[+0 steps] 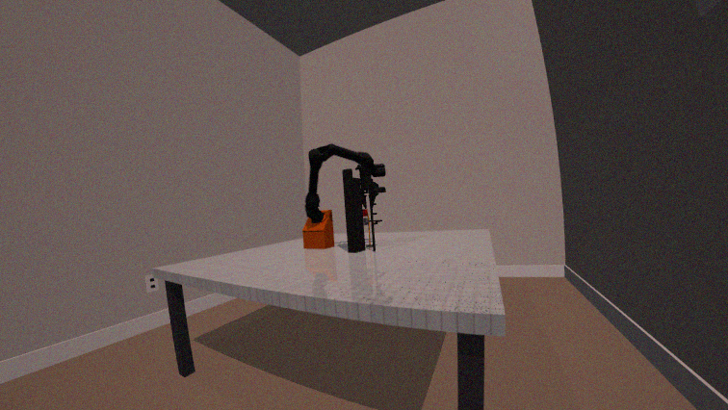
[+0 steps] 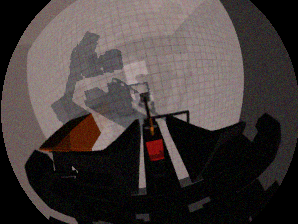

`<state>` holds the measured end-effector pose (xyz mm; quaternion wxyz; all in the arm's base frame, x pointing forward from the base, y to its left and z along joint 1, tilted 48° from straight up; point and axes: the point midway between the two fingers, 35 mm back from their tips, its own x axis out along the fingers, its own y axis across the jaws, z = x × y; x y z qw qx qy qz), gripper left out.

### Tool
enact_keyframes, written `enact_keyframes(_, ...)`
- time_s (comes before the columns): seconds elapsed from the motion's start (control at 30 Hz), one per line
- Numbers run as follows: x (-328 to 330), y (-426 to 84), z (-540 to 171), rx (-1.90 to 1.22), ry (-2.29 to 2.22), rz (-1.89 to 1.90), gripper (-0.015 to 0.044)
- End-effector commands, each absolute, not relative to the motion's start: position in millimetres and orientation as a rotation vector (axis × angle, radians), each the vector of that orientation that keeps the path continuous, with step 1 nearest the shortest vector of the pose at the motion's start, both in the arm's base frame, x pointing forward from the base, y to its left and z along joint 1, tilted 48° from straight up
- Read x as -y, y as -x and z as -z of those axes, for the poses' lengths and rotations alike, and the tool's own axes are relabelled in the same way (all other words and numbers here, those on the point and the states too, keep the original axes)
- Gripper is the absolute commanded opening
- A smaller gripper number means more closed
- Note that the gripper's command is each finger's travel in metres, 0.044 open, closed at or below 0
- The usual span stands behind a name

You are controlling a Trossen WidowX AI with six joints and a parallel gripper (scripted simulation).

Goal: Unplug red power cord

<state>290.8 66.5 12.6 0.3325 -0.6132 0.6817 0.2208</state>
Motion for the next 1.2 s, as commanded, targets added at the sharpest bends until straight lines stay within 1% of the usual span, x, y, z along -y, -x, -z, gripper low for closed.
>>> enact_keyframes(0.0,-62,-286,-13,-1.829,1.666,-0.587,0.016)
enact_keyframes(0.37,-60,-287,-15,-1.829,1.666,-0.587,0.016)
enact_keyframes(1.17,-35,-281,-42,-1.831,1.667,-0.586,0.016)
